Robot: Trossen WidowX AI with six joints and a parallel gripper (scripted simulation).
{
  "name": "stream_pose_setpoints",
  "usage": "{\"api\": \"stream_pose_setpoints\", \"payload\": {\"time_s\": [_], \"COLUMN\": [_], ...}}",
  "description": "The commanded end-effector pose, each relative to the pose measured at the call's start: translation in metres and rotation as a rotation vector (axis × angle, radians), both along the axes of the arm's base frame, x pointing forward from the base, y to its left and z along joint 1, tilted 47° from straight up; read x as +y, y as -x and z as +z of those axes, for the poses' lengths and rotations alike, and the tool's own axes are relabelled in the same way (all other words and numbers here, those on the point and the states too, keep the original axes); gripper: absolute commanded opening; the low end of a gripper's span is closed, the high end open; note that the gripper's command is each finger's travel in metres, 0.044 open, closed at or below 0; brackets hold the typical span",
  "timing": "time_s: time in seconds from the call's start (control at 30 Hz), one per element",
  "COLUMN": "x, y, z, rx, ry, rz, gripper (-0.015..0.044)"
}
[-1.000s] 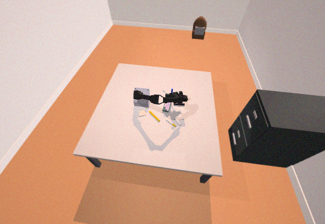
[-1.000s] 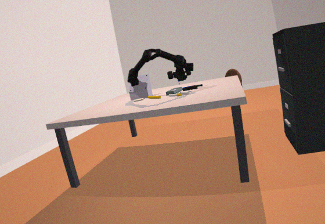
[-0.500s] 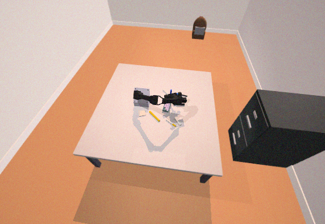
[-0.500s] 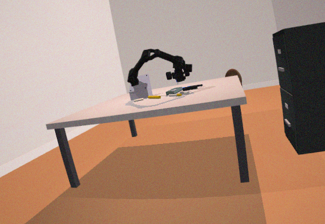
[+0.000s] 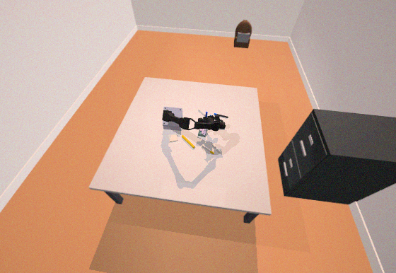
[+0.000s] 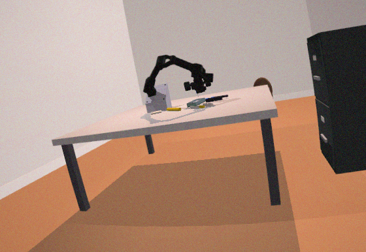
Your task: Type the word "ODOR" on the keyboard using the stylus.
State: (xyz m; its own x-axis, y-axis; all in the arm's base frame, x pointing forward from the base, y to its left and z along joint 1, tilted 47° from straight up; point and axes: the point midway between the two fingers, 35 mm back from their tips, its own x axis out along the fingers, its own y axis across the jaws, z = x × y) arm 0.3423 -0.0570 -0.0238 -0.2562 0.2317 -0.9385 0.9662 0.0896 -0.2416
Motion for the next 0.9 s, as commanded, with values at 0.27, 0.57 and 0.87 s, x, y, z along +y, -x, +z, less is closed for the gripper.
{"api": "stream_pose_setpoints", "payload": {"time_s": [0.27, 0.57, 0.87], "x": [-0.0082, -0.0080, -0.0101], "y": [0.0042, 0.0046, 0.0054], "z": [-0.0093, -0.0102, -0.0116], "rx": [0.008, 0.007, 0.007], "ry": [0.001, 0.001, 0.001], "rz": [0.003, 0.003, 0.003], "gripper": [0.0000, 0.0081, 0.0081]}}
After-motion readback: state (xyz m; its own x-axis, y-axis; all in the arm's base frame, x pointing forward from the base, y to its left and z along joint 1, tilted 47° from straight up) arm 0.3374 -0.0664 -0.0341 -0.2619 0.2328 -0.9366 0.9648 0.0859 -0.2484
